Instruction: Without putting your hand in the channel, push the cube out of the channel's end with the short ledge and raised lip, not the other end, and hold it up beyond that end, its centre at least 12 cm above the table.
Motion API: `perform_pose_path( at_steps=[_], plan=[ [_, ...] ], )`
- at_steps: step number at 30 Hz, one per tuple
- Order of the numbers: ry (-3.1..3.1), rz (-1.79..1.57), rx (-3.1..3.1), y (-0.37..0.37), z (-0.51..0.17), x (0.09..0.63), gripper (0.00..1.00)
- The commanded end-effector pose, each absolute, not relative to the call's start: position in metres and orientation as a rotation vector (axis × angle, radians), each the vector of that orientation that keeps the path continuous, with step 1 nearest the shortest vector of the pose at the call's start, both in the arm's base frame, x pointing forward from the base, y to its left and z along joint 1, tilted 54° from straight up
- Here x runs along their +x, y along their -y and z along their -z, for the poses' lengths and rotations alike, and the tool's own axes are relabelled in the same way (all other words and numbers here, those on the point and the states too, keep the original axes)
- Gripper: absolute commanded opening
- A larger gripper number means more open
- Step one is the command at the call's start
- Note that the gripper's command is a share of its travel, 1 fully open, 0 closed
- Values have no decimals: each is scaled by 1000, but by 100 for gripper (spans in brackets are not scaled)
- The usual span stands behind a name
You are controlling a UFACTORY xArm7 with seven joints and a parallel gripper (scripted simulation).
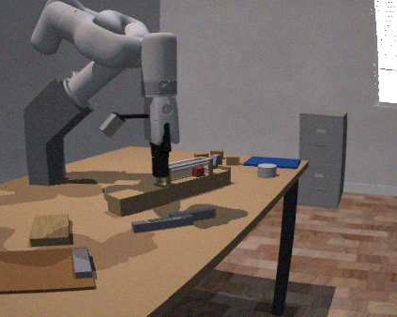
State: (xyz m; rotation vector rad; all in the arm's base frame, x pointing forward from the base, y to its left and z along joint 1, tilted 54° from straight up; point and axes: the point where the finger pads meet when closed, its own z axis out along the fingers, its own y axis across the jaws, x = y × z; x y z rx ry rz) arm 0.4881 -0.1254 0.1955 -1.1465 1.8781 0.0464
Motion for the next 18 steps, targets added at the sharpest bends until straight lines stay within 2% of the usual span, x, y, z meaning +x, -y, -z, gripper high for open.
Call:
perform_pose_path(
  at_steps=[1,18],
  plan=[
    [-1878,-42,-1144,127,-197,488,0],
    [-1985,-132,-1025,153,-224,459,0]
  ],
)
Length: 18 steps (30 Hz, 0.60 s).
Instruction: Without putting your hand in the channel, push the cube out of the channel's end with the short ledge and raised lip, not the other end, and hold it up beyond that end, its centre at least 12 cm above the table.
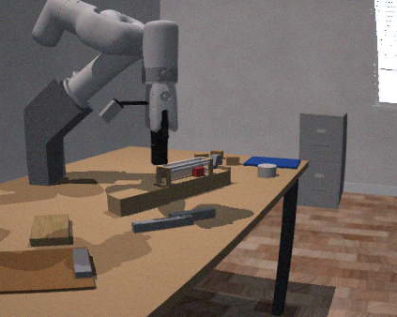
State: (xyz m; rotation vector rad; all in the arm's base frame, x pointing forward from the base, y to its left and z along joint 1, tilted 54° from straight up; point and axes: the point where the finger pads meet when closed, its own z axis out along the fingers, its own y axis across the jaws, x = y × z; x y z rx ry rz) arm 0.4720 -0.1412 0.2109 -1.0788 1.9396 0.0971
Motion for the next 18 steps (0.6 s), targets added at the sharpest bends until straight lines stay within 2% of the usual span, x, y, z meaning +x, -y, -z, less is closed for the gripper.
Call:
perform_pose_path(
  at_steps=[1,12,18],
  plan=[
    [-2006,-150,-1000,157,-230,454,0],
    [-2305,-451,-514,169,-312,381,0],
    [-2403,-593,-241,150,-336,370,0]
  ],
)
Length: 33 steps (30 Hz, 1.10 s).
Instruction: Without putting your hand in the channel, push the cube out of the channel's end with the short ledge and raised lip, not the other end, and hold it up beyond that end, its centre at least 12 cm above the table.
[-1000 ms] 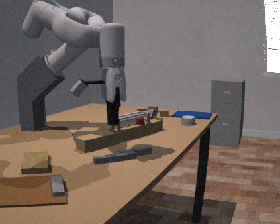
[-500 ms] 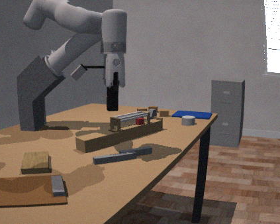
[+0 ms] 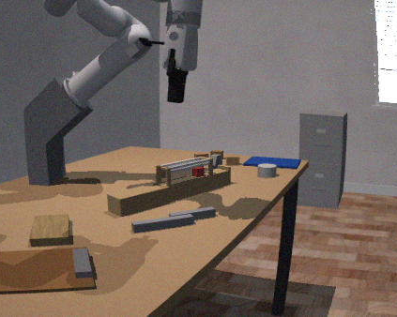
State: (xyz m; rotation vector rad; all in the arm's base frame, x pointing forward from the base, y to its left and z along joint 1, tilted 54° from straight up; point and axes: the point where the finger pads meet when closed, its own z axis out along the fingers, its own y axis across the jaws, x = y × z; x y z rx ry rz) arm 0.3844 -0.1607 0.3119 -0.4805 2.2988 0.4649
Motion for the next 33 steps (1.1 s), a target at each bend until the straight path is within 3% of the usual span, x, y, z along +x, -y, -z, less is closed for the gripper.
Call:
perform_pose_path(
  at_steps=[1,13,25,33],
  plan=[
    [-2416,-620,-188,144,-340,371,0],
    [-2477,-881,372,108,-311,423,0],
    [-2316,-1211,1268,145,-198,477,0],
    [-2060,-1352,1768,158,-169,481,0]
  ],
)
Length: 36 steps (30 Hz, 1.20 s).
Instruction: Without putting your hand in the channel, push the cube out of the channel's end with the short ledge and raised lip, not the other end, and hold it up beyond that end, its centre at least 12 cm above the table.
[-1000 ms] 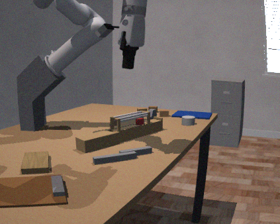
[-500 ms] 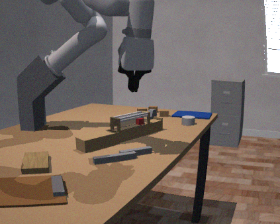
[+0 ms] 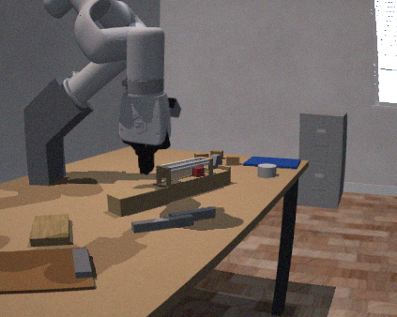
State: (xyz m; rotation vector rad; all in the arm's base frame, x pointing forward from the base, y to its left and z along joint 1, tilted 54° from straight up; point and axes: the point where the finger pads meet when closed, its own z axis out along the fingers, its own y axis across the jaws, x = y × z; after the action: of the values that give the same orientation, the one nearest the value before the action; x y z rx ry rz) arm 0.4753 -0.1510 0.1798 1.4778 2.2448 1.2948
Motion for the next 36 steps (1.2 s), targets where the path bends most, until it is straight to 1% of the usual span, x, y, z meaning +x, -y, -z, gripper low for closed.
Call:
perform_pose_path(
  at_steps=[1,6,7,12,36],
  plan=[
    [-2022,-1366,1823,159,-167,481,0],
    [-1787,-1428,2119,161,-164,481,0],
    [-1736,-1436,2174,161,-164,481,38],
    [-1472,-1441,2417,161,-164,481,38],
    [-1472,-1441,2417,161,-164,481,38]
  ],
)
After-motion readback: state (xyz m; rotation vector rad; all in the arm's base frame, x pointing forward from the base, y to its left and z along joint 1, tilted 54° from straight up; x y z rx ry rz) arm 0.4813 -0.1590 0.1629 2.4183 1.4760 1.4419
